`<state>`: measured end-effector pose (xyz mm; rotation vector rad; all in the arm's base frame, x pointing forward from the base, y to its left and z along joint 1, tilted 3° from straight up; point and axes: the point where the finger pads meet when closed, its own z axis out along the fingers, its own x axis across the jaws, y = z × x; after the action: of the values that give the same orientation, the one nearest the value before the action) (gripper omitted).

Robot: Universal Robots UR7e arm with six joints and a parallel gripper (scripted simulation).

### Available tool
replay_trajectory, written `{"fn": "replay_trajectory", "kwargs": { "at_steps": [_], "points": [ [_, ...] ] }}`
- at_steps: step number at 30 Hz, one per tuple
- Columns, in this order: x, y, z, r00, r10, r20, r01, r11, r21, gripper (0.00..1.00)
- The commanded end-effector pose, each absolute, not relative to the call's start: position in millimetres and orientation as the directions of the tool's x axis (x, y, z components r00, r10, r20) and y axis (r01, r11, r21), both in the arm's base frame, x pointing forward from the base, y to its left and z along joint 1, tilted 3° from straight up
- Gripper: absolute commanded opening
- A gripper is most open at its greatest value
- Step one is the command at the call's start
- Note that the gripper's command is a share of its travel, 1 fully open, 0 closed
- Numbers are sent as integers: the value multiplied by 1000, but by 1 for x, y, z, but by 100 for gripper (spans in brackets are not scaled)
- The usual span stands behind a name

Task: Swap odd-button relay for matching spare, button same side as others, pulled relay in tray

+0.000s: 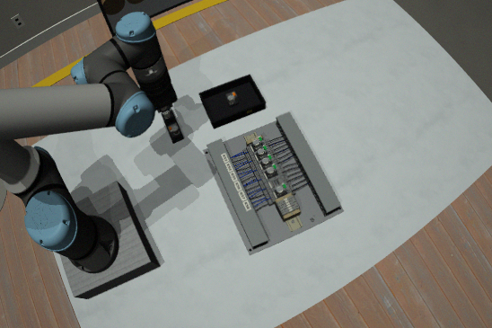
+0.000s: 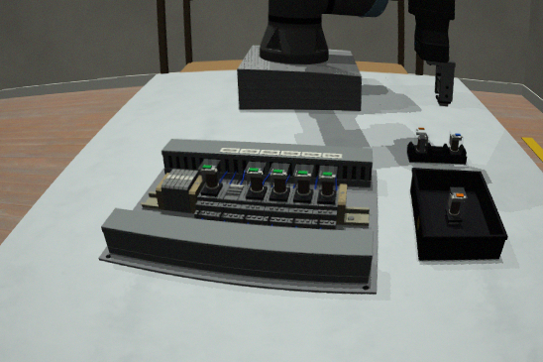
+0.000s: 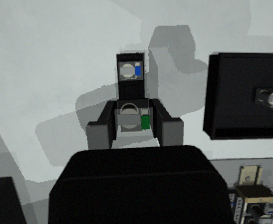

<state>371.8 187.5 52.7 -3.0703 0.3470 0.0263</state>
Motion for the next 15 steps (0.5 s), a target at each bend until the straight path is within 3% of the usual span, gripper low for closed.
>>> {"fn": "replay_trajectory", "kwargs": {
  "at_steps": [1, 15],
  "points": [
    [372, 188, 53, 975, -223, -23, -223, -973, -49, 0],
    [372, 187, 55, 975, -223, -23, -223, -973, -49, 0]
  ]
}}
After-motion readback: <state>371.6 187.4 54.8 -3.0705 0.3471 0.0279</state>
